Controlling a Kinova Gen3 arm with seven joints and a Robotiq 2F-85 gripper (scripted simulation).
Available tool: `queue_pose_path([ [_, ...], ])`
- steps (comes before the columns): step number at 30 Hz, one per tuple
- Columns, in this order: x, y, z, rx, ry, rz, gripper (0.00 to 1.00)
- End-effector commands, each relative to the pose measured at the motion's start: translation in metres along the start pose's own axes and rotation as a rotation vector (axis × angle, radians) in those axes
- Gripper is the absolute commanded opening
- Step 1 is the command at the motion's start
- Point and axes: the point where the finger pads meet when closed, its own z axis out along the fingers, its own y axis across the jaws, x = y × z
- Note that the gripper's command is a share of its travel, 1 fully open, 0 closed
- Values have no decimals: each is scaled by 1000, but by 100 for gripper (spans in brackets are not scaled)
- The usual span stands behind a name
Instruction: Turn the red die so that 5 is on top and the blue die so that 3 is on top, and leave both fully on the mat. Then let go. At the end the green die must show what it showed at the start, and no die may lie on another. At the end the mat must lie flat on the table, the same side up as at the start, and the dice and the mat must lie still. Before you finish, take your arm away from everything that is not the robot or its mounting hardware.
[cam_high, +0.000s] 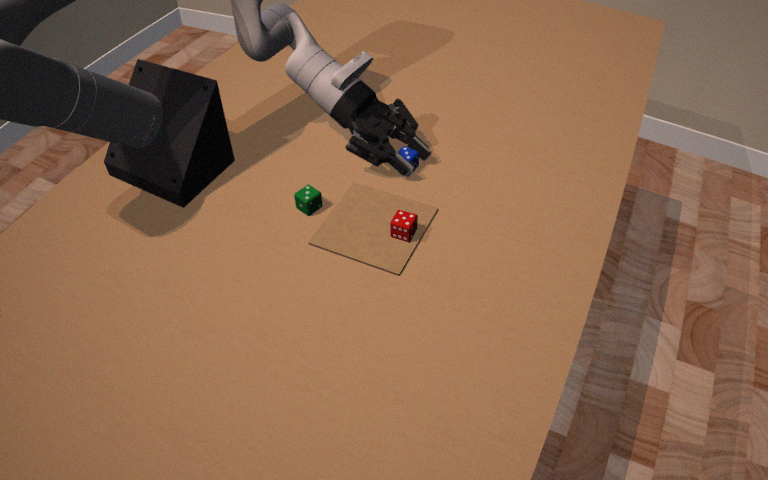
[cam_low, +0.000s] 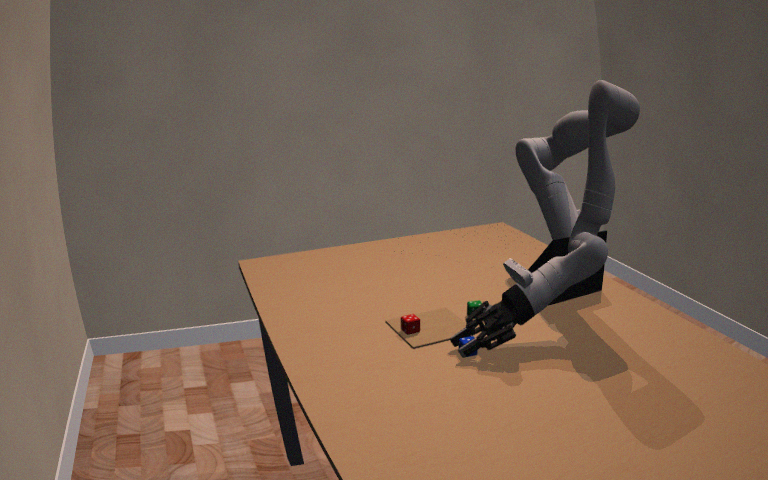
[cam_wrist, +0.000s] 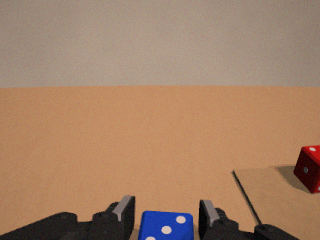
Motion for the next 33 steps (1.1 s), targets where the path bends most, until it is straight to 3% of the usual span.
queue_pose_path([
  [1,1,0,0,1,1,1,46],
  [18,1,0,-8,1,1,1,46],
  [28,1,0,-43,1,1,1,46],
  [33,1,0,-50,1,1,1,46],
])
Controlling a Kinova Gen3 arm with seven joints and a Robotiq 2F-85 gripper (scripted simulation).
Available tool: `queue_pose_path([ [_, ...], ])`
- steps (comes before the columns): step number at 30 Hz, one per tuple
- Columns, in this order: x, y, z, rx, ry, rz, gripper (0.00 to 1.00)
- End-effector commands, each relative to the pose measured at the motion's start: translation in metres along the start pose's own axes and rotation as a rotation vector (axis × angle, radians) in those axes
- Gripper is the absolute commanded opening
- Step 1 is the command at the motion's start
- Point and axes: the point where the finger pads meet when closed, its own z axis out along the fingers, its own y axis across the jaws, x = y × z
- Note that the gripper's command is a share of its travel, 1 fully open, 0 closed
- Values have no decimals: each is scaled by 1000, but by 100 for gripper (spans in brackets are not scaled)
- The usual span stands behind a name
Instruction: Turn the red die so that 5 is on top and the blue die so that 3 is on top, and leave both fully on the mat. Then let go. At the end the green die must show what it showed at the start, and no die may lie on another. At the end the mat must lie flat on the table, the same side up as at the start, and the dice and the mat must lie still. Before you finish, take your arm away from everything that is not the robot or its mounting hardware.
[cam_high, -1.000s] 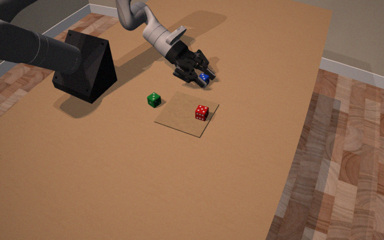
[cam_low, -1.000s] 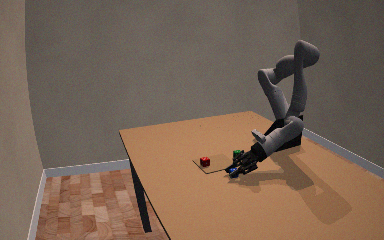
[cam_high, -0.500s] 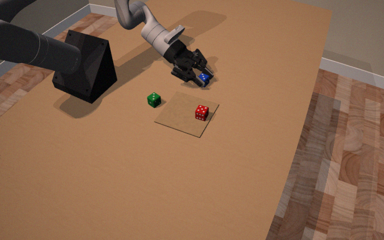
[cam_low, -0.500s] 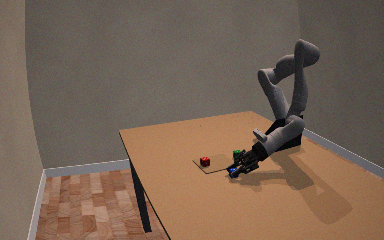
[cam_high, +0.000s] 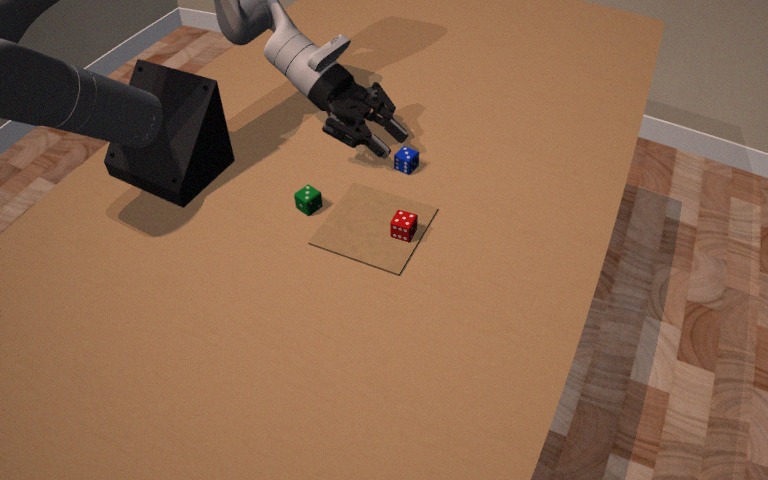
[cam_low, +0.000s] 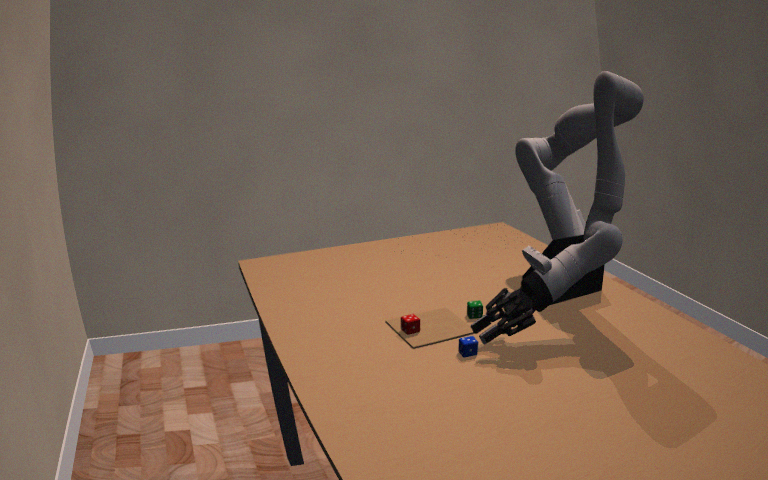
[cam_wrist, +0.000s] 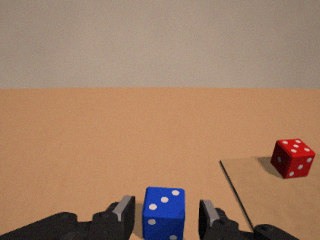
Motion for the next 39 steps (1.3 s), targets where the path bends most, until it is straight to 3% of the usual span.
queue_pose_path([
  [1,4,-3,-4,8,4,5,46],
  [9,8,-3,-6,8,4,5,46],
  [26,55,-3,-32,8,4,5,46],
  [39,57,-3,-32,8,-7,5,46],
])
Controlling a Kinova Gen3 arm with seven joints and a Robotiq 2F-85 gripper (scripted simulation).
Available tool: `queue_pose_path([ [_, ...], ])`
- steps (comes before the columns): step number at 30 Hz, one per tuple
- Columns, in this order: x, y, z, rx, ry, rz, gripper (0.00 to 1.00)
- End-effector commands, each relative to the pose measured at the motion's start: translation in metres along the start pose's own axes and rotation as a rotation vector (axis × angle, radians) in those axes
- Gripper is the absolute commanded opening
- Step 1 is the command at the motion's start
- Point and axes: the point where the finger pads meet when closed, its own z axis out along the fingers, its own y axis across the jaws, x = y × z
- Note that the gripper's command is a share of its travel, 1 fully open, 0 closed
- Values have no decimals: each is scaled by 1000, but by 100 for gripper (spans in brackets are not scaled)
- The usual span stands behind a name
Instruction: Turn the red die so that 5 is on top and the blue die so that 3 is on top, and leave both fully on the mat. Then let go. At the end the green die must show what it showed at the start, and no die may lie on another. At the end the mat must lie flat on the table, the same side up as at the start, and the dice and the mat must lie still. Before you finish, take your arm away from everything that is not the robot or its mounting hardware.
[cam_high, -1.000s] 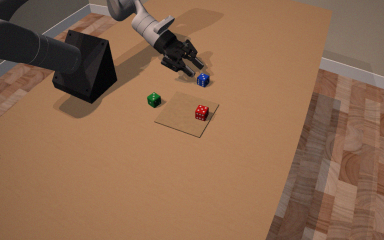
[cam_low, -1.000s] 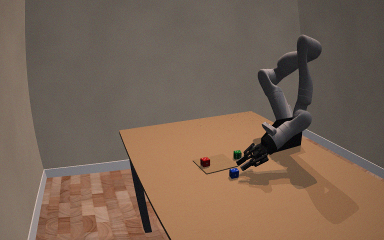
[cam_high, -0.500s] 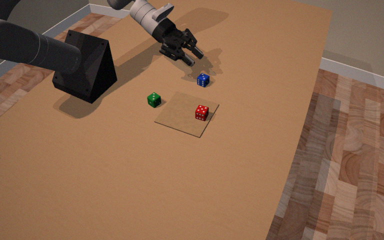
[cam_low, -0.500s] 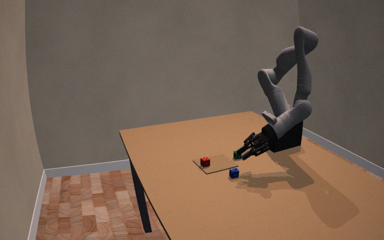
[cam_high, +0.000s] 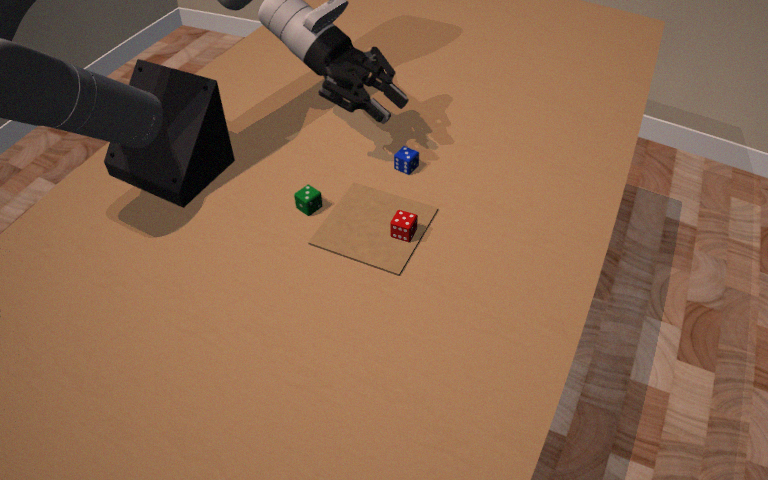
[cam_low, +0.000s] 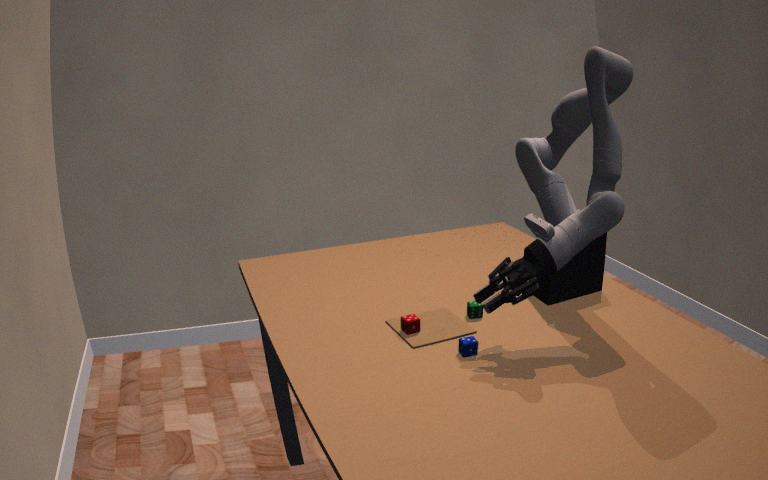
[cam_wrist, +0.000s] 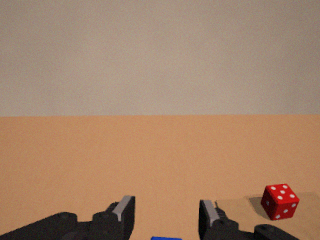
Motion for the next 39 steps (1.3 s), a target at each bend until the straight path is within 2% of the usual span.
queue_pose_path([
  [1,2,0,0,1,-10,5,46],
  [6,4,0,1,3,-58,6,46],
  [12,9,1,5,9,-152,8,46],
  [14,9,1,5,9,-152,8,46],
  [29,20,1,13,6,-444,7,46],
  [31,20,1,13,6,-444,7,46],
  [39,27,2,17,8,-630,6,46],
])
